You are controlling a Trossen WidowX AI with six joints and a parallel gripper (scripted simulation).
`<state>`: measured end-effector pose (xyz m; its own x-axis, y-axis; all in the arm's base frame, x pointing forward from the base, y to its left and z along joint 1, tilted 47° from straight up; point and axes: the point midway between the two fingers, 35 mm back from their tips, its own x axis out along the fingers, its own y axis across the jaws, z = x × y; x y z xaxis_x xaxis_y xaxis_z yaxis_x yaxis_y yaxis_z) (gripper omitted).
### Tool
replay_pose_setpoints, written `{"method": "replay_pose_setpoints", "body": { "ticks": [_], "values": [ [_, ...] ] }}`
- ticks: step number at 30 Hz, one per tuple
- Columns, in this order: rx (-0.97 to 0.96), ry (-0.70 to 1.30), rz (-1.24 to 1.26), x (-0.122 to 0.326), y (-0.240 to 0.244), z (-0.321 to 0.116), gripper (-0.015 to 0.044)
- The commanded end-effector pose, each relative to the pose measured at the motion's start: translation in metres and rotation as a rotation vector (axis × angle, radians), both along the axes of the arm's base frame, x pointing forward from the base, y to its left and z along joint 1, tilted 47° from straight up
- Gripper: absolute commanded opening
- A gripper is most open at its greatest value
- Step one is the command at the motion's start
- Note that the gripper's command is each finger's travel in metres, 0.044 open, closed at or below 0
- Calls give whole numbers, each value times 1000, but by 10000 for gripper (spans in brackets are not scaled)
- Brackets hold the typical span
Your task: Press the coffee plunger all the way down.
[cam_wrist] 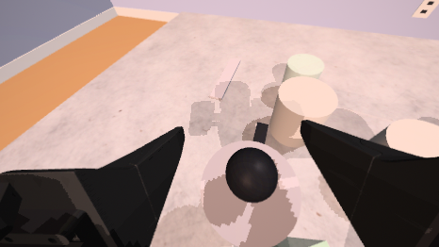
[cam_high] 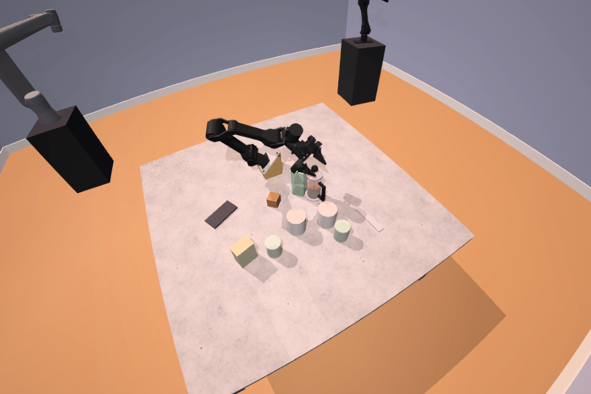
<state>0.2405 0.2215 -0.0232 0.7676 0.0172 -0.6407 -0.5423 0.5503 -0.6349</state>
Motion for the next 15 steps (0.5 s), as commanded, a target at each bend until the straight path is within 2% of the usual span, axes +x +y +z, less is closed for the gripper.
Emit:
{"method": "replay_pose_setpoints", "body": {
  "ticks": [1,9,15],
  "values": [
    [4,4,0,-1,5,4,440],
    [-8,9,-5,-23,45,63,440],
    [-9,9,-5,-24,45,64,440]
  ]
}}
